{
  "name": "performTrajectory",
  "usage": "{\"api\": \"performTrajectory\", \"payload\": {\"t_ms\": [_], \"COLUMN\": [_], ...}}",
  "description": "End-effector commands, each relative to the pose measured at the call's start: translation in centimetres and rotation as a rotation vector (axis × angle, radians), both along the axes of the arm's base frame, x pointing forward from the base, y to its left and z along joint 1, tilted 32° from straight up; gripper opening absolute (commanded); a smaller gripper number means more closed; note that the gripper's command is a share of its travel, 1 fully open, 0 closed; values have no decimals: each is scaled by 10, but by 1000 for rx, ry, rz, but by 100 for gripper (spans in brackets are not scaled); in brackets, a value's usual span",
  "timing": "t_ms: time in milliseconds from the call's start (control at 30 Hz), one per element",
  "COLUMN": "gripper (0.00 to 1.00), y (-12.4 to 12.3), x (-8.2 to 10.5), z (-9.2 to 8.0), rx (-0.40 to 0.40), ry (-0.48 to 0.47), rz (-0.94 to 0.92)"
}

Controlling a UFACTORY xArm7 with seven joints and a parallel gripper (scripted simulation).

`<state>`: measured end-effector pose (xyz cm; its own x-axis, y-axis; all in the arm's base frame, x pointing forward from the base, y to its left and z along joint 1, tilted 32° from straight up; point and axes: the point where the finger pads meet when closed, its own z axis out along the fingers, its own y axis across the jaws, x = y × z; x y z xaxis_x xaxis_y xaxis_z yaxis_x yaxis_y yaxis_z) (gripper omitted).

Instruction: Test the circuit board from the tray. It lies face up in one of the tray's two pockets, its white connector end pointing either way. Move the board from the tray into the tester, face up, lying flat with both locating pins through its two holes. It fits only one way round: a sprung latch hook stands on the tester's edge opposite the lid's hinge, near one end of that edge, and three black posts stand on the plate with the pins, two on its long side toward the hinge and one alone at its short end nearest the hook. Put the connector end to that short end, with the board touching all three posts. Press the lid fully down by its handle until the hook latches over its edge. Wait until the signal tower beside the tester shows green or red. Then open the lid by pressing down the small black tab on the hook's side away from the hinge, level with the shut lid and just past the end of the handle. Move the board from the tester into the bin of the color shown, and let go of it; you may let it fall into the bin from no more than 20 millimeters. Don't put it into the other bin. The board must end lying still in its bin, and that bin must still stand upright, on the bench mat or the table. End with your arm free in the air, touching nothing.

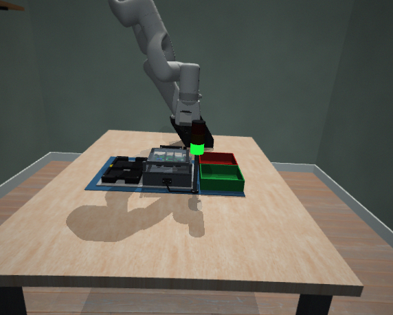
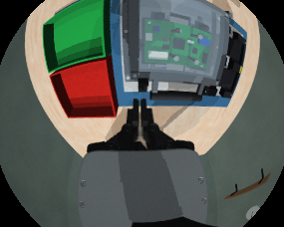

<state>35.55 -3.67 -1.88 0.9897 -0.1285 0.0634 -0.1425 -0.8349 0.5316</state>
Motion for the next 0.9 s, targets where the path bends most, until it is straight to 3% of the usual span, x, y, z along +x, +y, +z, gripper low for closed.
{"api": "performTrajectory", "payload": {"t_ms": [0, 500, 867], "gripper": [0, 0, 0], "y": [0, -11, -12], "x": [1, 2, 2], "z": [-1, -21, -22], "rx": [1, 1, 1], "ry": [-2, -2, -2], "rz": [2, 2, 2]}}
